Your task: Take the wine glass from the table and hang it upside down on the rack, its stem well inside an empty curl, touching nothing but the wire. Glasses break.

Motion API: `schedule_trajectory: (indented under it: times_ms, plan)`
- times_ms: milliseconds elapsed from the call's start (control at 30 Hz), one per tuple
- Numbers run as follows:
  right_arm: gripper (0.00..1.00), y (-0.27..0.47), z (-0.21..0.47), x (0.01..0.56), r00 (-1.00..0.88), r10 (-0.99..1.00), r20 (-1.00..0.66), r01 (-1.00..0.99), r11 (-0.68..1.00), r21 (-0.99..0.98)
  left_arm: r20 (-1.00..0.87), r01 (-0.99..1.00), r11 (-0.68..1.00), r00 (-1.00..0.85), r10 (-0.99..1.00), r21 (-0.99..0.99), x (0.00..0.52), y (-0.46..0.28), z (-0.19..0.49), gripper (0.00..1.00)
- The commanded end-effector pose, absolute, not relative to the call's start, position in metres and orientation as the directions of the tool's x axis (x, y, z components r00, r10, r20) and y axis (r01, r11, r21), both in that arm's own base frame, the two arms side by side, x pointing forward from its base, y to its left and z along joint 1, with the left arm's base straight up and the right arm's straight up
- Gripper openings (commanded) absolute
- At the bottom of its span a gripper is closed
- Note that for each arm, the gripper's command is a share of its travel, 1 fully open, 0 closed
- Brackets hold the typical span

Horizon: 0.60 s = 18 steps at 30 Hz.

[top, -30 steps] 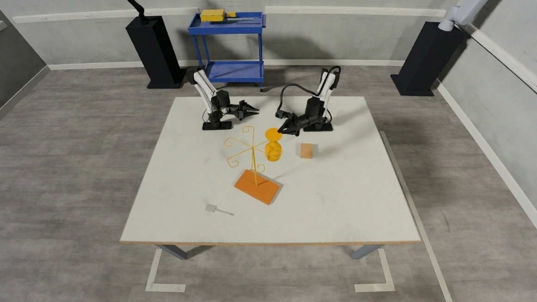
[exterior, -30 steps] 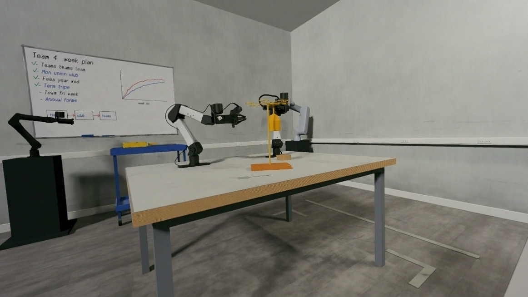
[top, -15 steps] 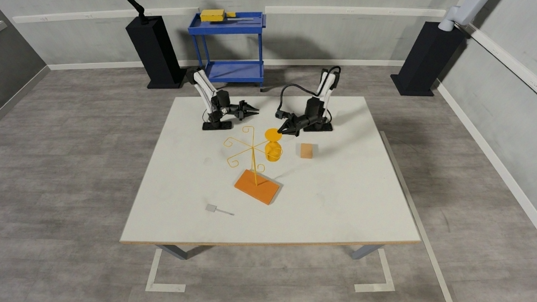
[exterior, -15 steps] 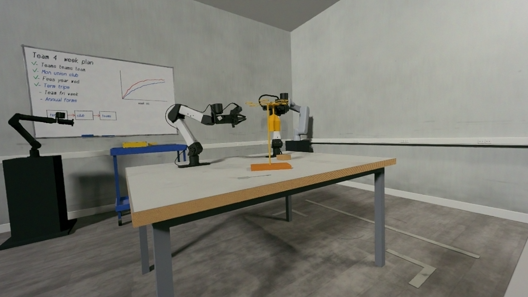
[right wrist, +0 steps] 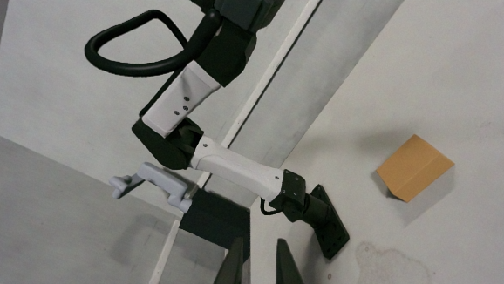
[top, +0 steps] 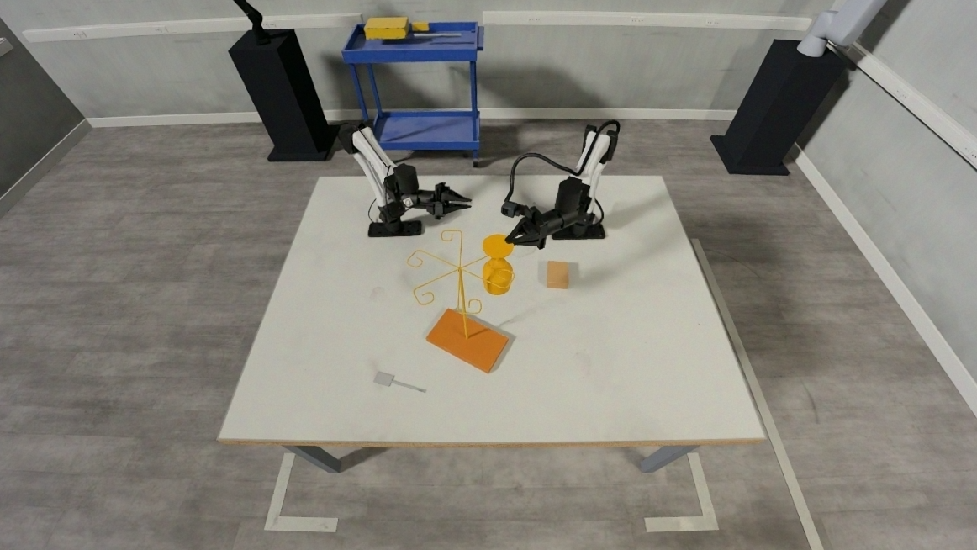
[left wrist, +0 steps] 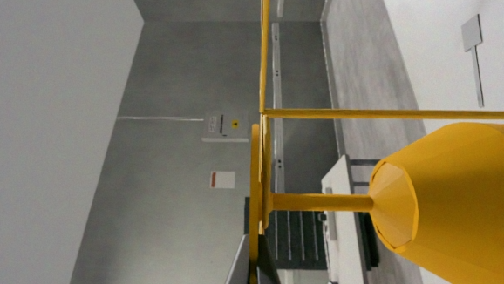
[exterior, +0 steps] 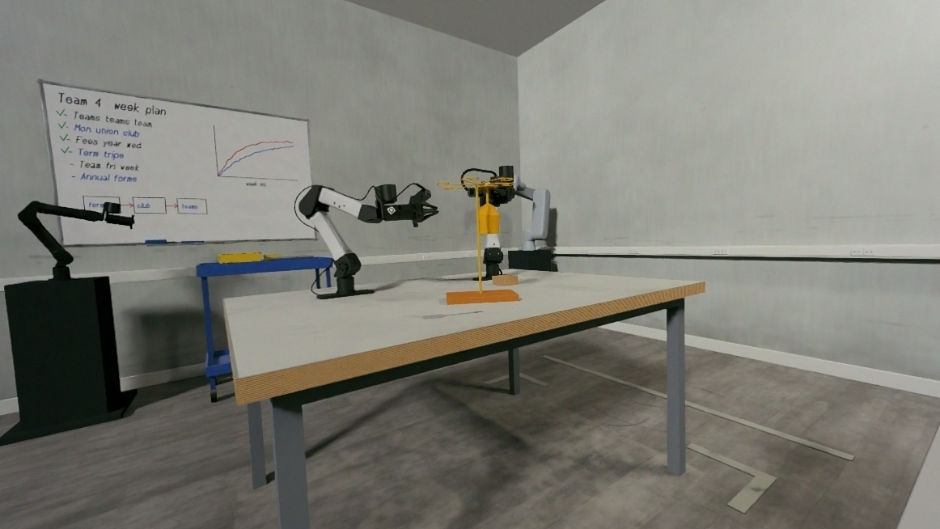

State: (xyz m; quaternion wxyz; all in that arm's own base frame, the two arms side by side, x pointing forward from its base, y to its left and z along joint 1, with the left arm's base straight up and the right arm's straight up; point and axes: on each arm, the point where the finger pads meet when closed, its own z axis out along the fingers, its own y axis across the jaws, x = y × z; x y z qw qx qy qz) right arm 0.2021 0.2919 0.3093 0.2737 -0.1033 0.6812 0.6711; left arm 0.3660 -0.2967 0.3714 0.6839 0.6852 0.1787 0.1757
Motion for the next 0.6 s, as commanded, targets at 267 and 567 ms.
schedule_trajectory:
  times_ms: [267, 567]
  plan:
    - [0.17, 0.2903, 0.3364, 0.2004, -0.79, 0.253, -0.558, -0.569, 0.035, 0.821, 0.04, -0.061, 0.029, 0.872, 0.488, 0.998, 0.3661, -0.2947, 0.3877, 0.34]
    - [0.17, 0.2903, 0.3364, 0.2004, -0.79, 0.253, -0.558, -0.569, 0.035, 0.821, 0.04, -0.061, 0.029, 0.872, 0.488, 0.998, 0.3661, -0.2947, 0.3877, 0.34]
